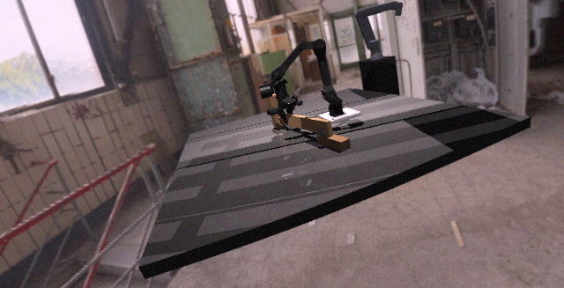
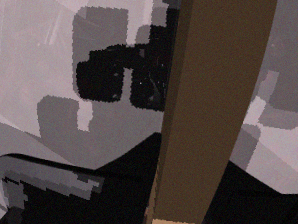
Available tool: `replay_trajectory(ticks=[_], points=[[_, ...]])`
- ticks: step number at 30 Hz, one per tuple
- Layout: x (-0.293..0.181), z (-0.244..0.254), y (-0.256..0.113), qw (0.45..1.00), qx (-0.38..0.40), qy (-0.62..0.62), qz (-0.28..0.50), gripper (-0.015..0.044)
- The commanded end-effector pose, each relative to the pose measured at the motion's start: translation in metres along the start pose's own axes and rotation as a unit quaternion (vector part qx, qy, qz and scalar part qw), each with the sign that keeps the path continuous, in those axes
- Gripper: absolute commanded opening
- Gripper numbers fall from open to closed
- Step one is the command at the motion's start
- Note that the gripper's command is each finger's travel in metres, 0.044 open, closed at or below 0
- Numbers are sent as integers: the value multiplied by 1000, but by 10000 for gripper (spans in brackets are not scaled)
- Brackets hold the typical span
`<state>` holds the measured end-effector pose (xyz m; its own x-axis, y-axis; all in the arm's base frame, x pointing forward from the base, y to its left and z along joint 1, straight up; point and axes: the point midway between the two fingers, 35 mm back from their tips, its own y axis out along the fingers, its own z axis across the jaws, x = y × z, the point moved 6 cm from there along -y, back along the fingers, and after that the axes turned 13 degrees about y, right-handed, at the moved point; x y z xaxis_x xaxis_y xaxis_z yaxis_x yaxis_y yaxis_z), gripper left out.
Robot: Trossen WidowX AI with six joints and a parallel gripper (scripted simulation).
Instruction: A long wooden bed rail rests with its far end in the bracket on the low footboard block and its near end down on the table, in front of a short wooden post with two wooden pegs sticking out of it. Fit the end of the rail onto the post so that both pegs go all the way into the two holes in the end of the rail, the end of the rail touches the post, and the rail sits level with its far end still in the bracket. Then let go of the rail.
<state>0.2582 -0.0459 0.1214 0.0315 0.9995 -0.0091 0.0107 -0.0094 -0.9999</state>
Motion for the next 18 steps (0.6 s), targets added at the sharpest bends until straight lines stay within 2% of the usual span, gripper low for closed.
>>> replay_trajectory(ticks=[1,18], points=[[0,-2,-6,1000,-5,1,-3,0],[0,-2,-14,1000,-5,1,-3,0]])
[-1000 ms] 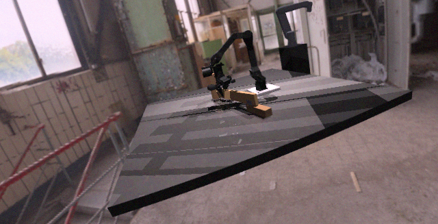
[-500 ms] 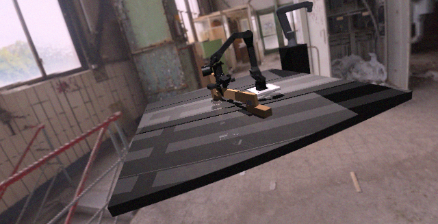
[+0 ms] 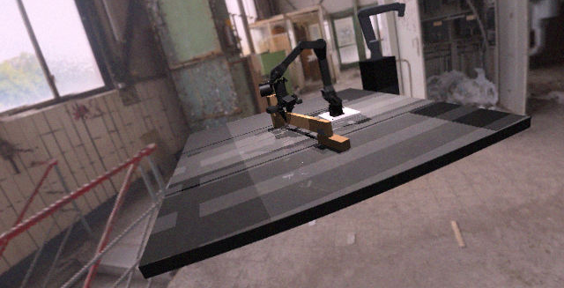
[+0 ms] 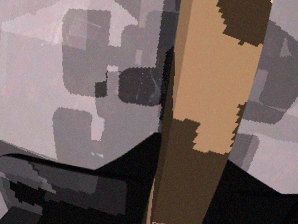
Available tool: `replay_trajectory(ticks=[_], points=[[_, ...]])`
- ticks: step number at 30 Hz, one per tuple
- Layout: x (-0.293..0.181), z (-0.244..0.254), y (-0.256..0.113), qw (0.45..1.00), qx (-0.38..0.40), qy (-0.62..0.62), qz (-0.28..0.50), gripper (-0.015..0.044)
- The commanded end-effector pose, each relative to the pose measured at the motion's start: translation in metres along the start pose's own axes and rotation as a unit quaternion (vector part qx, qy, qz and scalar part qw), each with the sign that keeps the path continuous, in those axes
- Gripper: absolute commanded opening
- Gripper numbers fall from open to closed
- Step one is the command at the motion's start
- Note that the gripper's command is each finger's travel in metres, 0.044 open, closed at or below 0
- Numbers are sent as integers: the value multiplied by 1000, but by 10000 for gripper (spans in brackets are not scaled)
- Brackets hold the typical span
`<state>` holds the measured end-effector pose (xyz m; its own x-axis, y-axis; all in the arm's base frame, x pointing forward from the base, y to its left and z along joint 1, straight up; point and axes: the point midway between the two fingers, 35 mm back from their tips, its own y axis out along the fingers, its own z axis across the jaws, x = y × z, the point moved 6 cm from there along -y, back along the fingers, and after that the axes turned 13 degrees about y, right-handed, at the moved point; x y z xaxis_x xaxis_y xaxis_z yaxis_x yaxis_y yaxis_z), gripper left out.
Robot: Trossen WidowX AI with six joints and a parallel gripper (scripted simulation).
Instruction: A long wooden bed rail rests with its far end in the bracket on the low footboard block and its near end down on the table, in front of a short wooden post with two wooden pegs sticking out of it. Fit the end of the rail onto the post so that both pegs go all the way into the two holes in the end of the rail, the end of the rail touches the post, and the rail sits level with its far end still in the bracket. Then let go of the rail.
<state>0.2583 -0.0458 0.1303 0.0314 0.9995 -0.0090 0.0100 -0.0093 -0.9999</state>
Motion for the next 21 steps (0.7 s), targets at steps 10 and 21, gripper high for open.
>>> replay_trajectory(ticks=[10,21], points=[[0,-2,-7,1000,-5,1,-2,0],[0,-1,-2,1000,-5,1,-2,0]])
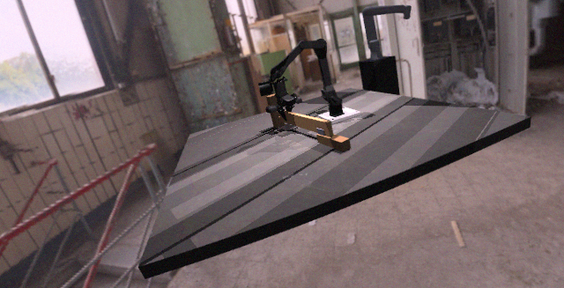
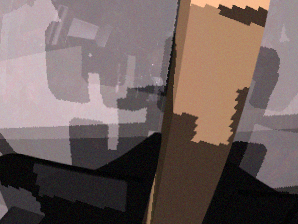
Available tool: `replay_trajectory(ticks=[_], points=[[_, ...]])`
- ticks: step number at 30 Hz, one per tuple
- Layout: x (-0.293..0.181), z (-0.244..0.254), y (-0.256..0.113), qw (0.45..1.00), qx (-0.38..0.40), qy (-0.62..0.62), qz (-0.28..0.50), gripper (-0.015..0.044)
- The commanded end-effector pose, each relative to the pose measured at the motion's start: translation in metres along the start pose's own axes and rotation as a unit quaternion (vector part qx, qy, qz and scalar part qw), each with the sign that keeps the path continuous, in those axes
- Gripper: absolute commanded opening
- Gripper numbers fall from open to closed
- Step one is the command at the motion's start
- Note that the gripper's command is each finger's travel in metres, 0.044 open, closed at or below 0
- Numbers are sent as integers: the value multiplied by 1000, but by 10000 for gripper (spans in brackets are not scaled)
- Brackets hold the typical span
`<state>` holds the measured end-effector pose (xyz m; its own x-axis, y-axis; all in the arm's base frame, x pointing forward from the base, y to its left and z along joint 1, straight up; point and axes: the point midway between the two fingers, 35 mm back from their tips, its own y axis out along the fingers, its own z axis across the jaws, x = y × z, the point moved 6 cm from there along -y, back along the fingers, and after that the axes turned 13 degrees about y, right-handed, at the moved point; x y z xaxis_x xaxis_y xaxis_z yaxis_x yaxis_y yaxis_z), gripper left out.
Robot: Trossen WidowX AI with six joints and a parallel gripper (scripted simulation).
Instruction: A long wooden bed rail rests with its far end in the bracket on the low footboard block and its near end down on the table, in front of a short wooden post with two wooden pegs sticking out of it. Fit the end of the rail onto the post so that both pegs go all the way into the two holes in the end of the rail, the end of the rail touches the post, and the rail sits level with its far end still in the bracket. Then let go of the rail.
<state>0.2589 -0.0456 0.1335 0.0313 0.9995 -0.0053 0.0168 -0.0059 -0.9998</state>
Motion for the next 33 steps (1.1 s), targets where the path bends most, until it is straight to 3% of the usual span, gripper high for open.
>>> replay_trajectory(ticks=[1,33], points=[[0,0,2,1000,-2,1,-1,0],[0,1,1,1000,-2,1,-1,0]])
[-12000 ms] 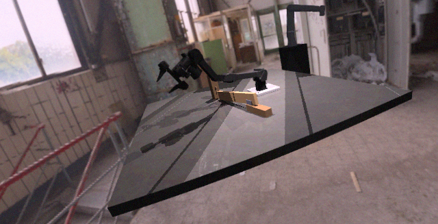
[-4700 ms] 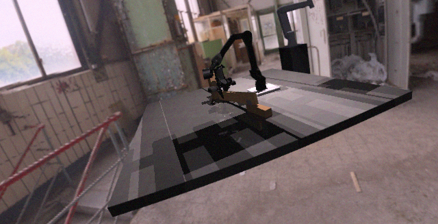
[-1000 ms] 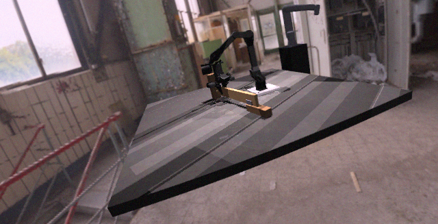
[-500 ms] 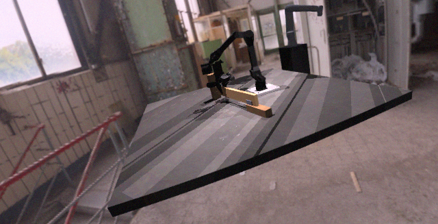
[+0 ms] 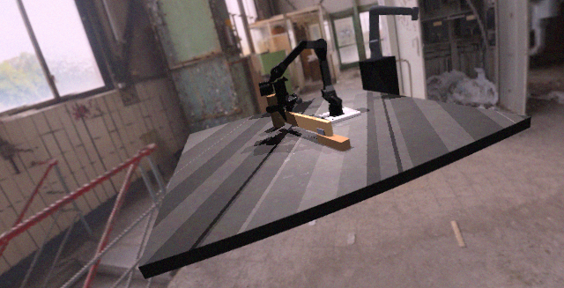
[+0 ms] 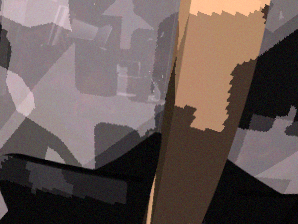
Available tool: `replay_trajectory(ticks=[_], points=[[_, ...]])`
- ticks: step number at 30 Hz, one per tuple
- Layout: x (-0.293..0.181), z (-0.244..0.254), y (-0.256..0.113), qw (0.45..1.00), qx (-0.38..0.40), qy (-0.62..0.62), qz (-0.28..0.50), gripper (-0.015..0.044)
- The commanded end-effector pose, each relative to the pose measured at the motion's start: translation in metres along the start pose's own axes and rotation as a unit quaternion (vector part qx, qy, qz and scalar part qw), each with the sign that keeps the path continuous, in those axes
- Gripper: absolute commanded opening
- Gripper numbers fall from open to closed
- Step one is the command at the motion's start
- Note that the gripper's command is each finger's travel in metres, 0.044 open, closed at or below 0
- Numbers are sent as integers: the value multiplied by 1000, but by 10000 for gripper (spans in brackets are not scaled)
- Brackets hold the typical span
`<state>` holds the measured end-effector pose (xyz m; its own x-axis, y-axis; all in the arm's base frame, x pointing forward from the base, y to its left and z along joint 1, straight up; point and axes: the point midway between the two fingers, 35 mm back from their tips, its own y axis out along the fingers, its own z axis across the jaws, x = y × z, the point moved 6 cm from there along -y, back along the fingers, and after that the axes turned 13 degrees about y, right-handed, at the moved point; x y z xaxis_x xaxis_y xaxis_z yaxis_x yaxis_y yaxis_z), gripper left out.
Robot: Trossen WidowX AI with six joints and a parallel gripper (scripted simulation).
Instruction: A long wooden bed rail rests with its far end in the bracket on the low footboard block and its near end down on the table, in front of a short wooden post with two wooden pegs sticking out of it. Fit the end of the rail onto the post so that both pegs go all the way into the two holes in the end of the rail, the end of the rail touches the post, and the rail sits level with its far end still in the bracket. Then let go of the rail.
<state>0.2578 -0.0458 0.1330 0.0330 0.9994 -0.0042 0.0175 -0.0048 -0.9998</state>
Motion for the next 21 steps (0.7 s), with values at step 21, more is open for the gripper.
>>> replay_trajectory(ticks=[21], points=[[-5,-1,-2,1000,-2,0,0,0]])
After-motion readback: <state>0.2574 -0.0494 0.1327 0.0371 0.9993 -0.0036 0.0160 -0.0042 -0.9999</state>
